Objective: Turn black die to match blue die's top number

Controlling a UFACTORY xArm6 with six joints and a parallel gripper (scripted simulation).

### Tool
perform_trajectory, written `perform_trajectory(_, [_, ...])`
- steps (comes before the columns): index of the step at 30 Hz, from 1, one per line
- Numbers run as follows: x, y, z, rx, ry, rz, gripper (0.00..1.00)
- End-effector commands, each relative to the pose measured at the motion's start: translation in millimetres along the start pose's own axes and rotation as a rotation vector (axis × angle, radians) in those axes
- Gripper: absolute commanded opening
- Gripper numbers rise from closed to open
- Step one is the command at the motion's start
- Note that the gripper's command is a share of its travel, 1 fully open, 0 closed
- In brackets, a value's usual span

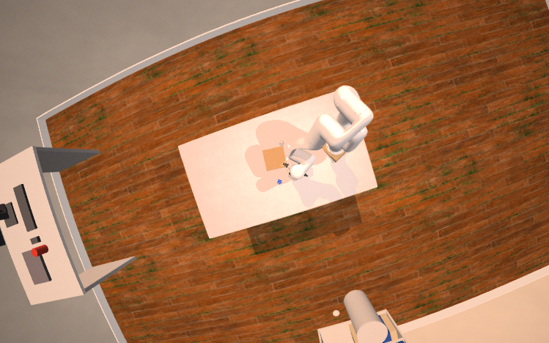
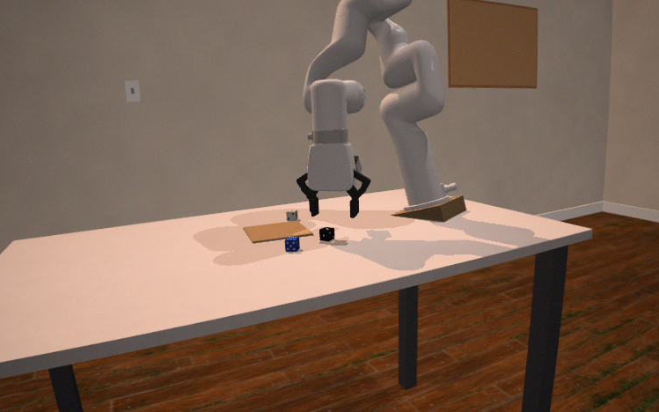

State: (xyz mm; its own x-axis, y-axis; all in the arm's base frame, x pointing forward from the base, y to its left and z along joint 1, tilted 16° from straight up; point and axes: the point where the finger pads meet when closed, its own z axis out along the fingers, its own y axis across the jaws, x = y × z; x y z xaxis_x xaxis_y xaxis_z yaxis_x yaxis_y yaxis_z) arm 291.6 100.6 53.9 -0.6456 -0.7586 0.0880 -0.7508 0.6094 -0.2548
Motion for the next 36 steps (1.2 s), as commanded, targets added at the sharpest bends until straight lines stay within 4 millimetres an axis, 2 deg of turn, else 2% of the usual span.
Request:
perform_trajectory(1, [-1.2,-0.6,-0.9,0.001,-0.003,0.0,1.0])
perform_trajectory(8, [-10.1,-5.3,-0.9,0.001,-0.003,0.0,1.0])
perform_trajectory(18, [-69.1,-35.9,-1.1,0.001,-0.003,0.0,1.0])
perform_trajectory(21, [-81.3,-42.2,-1.2,0.001,-0.003,0.0,1.0])
perform_trajectory(36, [-86.6,-45.0,-1.2,0.001,-0.003,0.0,1.0])
